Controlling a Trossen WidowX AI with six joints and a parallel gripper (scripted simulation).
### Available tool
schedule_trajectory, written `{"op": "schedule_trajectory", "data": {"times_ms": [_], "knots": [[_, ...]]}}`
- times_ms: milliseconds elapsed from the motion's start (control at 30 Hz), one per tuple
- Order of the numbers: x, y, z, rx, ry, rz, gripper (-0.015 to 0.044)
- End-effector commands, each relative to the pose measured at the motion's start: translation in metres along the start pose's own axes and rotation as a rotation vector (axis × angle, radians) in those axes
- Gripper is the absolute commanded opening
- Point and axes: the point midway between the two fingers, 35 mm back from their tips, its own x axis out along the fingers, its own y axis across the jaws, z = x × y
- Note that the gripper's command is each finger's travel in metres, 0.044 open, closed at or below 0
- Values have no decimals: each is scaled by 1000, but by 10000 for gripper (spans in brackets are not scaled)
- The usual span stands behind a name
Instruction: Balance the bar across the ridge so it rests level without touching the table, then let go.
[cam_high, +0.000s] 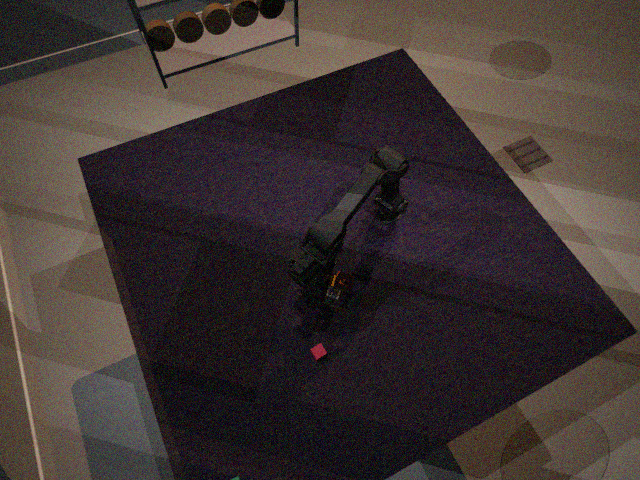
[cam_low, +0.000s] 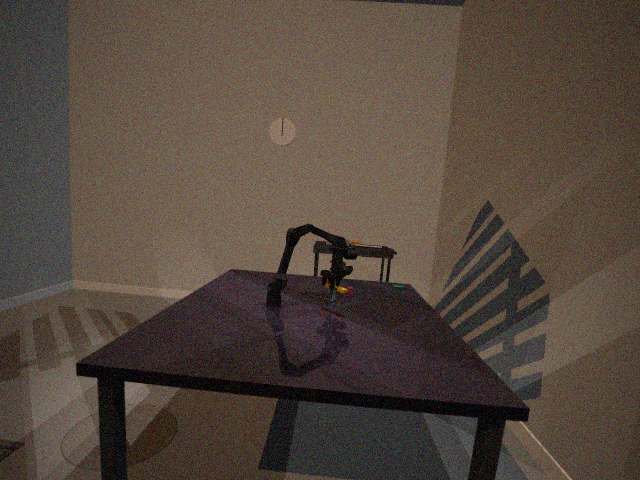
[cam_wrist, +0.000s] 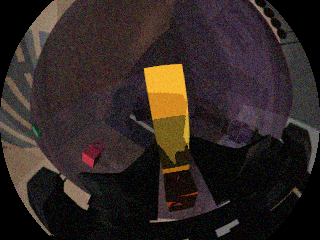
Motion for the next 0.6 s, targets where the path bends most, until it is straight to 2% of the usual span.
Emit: {"op": "schedule_trajectory", "data": {"times_ms": [0, 567], "knots": [[0, 0, 0, -1, 0, 0, 0], [0, 0, 0, -1, 0, 0, 0]]}}
